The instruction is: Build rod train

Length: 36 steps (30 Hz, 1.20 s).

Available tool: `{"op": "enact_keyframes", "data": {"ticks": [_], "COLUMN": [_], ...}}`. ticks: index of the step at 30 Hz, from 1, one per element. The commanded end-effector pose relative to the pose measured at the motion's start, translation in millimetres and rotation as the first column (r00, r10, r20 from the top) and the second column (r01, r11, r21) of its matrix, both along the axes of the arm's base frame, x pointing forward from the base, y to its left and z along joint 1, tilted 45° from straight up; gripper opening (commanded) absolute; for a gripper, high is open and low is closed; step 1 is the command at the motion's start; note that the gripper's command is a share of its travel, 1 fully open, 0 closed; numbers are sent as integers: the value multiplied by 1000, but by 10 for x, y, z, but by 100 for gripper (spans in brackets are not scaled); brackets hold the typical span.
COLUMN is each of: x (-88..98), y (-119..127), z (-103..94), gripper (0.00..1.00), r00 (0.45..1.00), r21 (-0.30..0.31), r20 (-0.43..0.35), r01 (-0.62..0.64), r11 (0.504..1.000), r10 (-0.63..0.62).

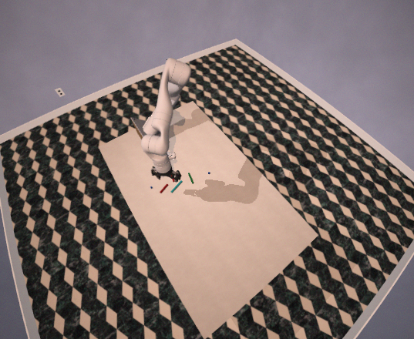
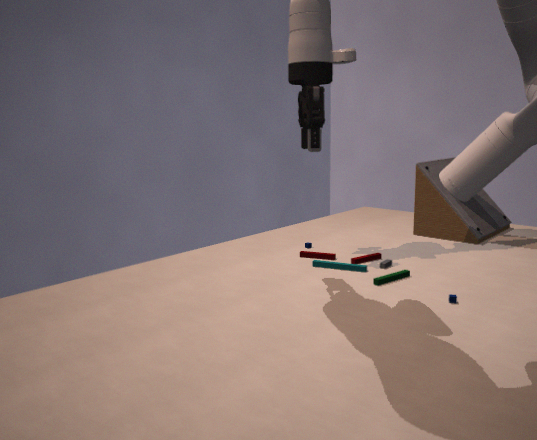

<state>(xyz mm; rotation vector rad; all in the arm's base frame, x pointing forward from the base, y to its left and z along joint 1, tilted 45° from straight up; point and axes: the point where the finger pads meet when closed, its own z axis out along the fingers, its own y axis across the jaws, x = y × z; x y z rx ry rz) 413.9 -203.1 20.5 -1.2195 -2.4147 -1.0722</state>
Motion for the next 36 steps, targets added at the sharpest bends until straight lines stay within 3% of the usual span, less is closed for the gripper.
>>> {"op": "enact_keyframes", "data": {"ticks": [1, 8, 17, 21, 28, 31, 36], "x": [1, 1, 4, 15, 55, 70, 80], "y": [-10, -1, 79, 164, 324, 371, 398], "z": [5, -26, -274, -494, -837, -925, -970], "gripper": [100, 100, 100, 100, 100, 100, 100], "r00": [1000, 1000, 981, 935, 798, 748, 719], "r21": [-1, -4, -35, -76, -171, -204, -222], "r20": [1, 15, 130, 237, 404, 445, 466], "r01": [1, -14, -142, -254, -415, -452, -469], "r11": [1000, 1000, 989, 964, 893, 869, 855], "r10": [-1, 14, 145, 265, 448, 493, 516]}}
